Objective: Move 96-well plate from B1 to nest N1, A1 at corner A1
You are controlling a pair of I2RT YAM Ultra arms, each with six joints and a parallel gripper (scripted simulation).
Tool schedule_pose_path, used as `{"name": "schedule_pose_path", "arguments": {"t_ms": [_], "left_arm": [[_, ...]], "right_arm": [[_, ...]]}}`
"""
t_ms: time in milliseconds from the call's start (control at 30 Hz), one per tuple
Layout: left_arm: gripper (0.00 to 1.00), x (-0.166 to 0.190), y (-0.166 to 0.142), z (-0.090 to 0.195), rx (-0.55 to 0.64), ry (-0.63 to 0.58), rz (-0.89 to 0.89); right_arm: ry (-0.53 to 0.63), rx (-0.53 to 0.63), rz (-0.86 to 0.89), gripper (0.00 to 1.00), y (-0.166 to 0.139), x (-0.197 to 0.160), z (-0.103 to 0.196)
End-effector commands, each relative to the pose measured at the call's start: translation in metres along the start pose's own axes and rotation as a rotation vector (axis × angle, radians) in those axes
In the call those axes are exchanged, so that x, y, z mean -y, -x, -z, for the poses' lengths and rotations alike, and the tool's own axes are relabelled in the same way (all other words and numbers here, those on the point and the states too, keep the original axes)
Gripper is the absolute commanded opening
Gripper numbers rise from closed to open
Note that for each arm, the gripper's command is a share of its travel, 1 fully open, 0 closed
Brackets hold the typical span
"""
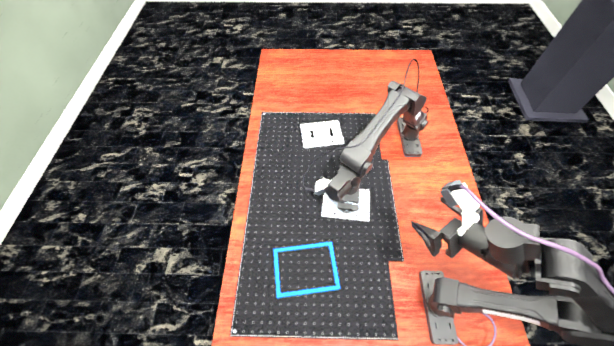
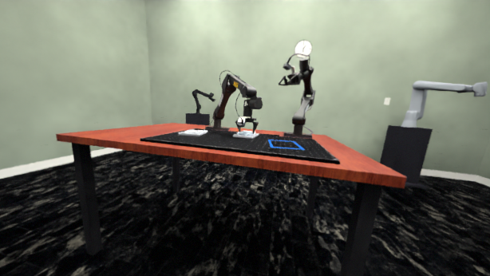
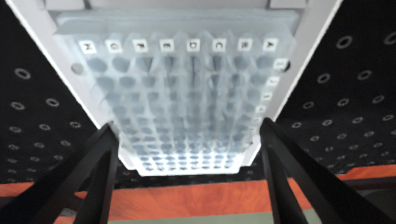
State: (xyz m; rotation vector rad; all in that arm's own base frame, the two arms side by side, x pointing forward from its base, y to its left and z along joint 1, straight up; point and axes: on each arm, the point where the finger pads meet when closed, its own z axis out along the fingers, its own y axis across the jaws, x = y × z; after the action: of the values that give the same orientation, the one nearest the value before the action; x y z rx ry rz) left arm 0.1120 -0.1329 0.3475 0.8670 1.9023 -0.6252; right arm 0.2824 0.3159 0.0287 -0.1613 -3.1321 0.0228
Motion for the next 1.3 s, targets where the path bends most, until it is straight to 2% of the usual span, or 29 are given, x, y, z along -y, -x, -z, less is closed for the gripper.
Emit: {"name": "schedule_pose_path", "arguments": {"t_ms": [0,33,233,467,500,533,567,733,967,1000,1100,1200,1267], "left_arm": [[1.0,0.006,-0.002,0.006,0.0,-0.012,-0.005],[1.0,0.006,-0.002,0.006,0.0,-0.012,-0.005],[1.0,0.006,-0.002,0.006,0.0,-0.012,-0.005],[1.0,0.006,-0.002,0.006,0.0,-0.012,-0.005],[1.0,0.006,-0.002,0.006,0.0,-0.012,-0.005],[1.0,0.006,-0.002,0.006,0.0,-0.012,-0.005],[1.0,0.006,-0.002,0.006,0.0,-0.012,-0.005],[1.0,0.006,-0.002,0.006,0.0,-0.012,-0.005],[1.0,0.006,-0.002,0.006,0.0,-0.012,-0.005],[1.0,0.006,0.003,0.01,0.025,0.005,-0.012],[1.0,-0.005,0.018,0.0,0.068,0.023,-0.031],[1.0,-0.021,0.046,-0.02,0.135,0.048,-0.054],[1.0,-0.032,0.069,-0.045,0.193,0.052,-0.072]], "right_arm": [[0.038,0.022,-0.011,0.96,0.006,-0.006,0.008],[0.038,0.022,-0.011,0.92,0.006,-0.006,0.008],[0.028,0.014,-0.011,0.89,0.004,-0.004,0.007],[0.028,0.014,-0.019,0.79,0.003,-0.001,0.008],[0.028,0.014,-0.019,0.67,0.003,-0.001,0.008],[0.028,0.014,-0.019,0.79,0.003,-0.001,0.008],[0.026,0.013,-0.019,0.81,0.003,-0.001,0.013],[0.034,0.019,-0.018,0.81,0.003,-0.002,0.04],[0.048,0.029,0.002,0.81,0.006,-0.005,0.054],[0.043,0.026,0.007,0.81,0.006,-0.003,0.051],[0.046,0.029,0.031,0.81,0.01,0.004,0.048],[0.061,0.047,0.067,0.81,0.022,0.021,0.048],[0.057,0.049,0.087,0.81,0.032,0.048,0.047]]}}
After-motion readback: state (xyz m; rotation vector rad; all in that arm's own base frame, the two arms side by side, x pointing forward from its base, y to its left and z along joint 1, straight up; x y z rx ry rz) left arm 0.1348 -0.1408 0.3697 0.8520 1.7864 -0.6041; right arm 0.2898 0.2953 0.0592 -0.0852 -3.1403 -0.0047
